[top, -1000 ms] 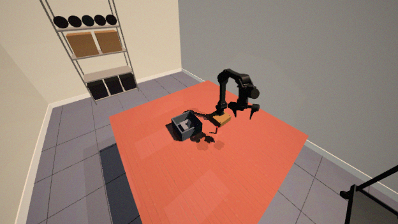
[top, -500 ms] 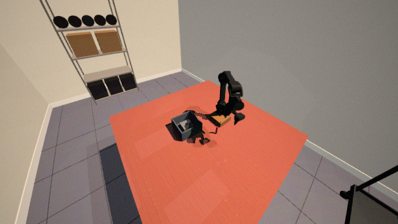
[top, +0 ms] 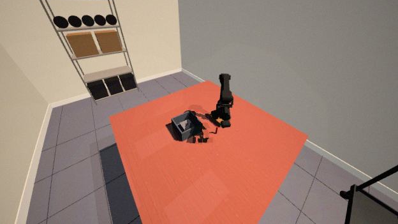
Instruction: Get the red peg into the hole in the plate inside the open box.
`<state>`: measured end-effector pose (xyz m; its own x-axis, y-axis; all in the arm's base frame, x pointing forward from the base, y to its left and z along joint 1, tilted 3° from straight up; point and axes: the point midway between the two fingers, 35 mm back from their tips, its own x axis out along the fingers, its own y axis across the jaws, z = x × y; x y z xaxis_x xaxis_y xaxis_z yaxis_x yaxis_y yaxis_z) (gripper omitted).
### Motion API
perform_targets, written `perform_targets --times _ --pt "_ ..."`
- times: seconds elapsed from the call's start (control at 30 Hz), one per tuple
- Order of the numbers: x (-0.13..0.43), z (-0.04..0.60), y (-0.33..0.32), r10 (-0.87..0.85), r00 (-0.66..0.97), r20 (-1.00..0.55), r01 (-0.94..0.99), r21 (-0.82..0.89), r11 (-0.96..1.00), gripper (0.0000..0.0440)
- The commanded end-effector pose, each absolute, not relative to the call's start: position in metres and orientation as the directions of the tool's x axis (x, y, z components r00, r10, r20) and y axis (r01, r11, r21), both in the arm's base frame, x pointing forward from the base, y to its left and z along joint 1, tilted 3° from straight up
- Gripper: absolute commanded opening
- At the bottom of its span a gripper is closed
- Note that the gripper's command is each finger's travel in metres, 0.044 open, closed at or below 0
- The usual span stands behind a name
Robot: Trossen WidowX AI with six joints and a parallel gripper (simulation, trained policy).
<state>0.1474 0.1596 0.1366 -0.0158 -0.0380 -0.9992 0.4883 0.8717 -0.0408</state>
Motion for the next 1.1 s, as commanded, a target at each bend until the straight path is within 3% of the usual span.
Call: perform_targets --times 0.0,0.77,0.83,1.07 --pt "0.15 0.117 0.148 -0.078 -0.039 -0.996 0.564 -0.086 0.821 0.044" --pt "0.165 0.022 0.134 -0.13 0.003 -0.991 0.653 -0.097 0.751 0.0431" --pt "0.165 0.015 0.133 -0.135 0.001 -0.991 0.65 -0.102 0.753 0.0397" --pt "0.16 -0.001 0.127 -0.164 -0.032 -0.986 0.646 -0.145 0.749 0.0214"
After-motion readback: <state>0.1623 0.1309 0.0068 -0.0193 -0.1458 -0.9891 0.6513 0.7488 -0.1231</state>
